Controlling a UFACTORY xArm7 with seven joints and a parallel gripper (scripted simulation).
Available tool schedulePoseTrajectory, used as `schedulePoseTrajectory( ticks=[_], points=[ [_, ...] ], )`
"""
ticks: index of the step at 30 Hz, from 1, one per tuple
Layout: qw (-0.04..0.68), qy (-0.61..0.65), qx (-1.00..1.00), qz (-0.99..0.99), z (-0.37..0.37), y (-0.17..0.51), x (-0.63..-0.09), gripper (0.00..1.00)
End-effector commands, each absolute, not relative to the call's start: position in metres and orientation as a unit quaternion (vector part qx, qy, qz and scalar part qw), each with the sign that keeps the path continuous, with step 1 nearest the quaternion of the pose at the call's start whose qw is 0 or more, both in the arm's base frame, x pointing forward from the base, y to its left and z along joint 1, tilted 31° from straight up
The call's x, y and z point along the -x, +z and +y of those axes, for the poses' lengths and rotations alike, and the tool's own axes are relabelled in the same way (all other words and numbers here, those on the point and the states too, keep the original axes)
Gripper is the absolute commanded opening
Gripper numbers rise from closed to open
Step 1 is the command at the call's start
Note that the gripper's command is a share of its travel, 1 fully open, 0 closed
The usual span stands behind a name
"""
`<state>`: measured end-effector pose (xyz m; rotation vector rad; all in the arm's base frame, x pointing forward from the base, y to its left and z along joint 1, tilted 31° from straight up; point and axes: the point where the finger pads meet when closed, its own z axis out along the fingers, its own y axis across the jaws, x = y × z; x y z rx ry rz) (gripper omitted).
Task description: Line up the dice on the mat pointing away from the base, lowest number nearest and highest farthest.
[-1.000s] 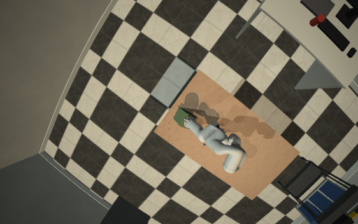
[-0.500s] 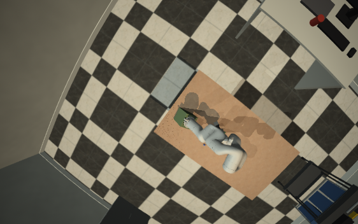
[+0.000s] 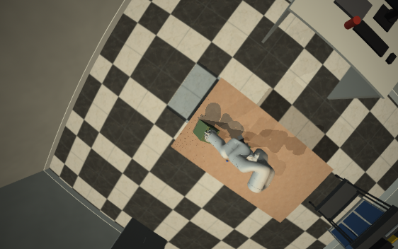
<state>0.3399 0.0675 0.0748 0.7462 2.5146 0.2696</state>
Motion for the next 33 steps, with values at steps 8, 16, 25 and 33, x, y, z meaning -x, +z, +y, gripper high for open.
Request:
schedulePoseTrajectory(
  ticks=[8,16,25,33],
  points=[
    [0.25,0.099,-0.274,0.923,0.067,0.082,-0.336,0.11],
    [0.25,0.099,-0.274,0.923,0.066,0.112,-0.318,0.11],
    [0.25,0.099,-0.274,0.923,0.063,0.159,-0.29,0.11],
    [0.25,0.099,-0.274,0.923,0.063,0.161,-0.289,0.11]
  ],
)
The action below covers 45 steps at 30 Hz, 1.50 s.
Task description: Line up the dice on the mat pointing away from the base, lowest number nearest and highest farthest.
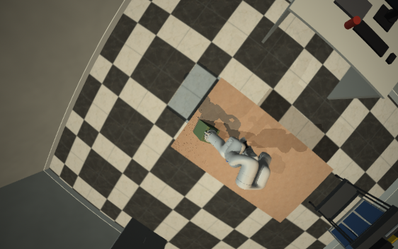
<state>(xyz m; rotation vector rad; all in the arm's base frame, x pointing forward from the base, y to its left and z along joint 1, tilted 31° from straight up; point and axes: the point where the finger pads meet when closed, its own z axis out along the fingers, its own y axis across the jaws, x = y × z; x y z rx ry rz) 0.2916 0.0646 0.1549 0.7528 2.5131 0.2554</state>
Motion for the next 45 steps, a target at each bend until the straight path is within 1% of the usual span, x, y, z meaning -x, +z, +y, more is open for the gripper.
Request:
schedulePoseTrajectory(
  ticks=[1,8,13,16,19,26,45],
  points=[
    [0.25,0.099,-0.274,0.923,0.063,0.161,-0.289,0.11],
    [0.254,0.1,-0.254,0.928,0.054,0.168,-0.296,0.11],
    [0.266,0.089,-0.181,0.943,0.005,0.185,-0.318,0.11],
    [0.266,0.089,-0.181,0.943,0.005,0.185,-0.318,0.11],
    [0.269,0.071,-0.135,0.951,-0.036,0.187,-0.326,0.11],
    [0.265,0.05,-0.096,0.958,-0.075,0.183,-0.327,0.11],
    [0.264,0.05,-0.094,0.958,-0.077,0.177,-0.33,0.11]
  ],
)
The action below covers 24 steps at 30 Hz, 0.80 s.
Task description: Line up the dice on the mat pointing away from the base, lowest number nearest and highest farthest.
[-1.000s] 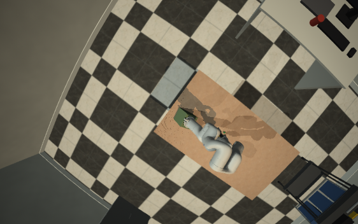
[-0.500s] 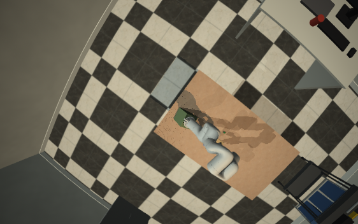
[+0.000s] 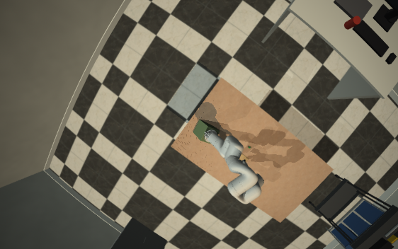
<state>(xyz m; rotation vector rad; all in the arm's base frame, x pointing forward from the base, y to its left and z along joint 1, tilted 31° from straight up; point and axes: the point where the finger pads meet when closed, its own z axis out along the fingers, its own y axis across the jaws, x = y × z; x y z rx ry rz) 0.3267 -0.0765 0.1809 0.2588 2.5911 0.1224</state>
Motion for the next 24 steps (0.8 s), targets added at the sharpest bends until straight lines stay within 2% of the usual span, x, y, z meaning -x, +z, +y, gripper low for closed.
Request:
schedulePoseTrajectory(
  ticks=[1,24],
  points=[
    [0.265,0.05,-0.094,0.958,-0.077,0.174,-0.332,0.11],
    [0.265,0.05,-0.094,0.958,-0.074,0.109,-0.372,0.11]
  ],
)
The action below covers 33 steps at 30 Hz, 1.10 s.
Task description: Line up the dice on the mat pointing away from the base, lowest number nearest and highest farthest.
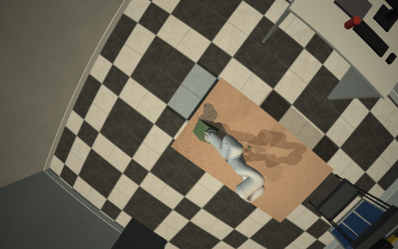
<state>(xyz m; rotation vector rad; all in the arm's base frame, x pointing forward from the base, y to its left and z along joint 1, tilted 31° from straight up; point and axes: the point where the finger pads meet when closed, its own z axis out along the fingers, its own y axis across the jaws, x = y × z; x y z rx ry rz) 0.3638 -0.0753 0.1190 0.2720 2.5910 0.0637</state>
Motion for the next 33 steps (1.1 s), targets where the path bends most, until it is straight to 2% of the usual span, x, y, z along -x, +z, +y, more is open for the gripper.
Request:
schedulePoseTrajectory(
  ticks=[1,33],
  points=[
    [0.265,0.05,-0.094,0.958,-0.0742,0.1072,-0.3733,0.11],
    [0.265,0.05,-0.094,0.958,-0.074,0.1002,-0.3776,0.11]
  ],
)
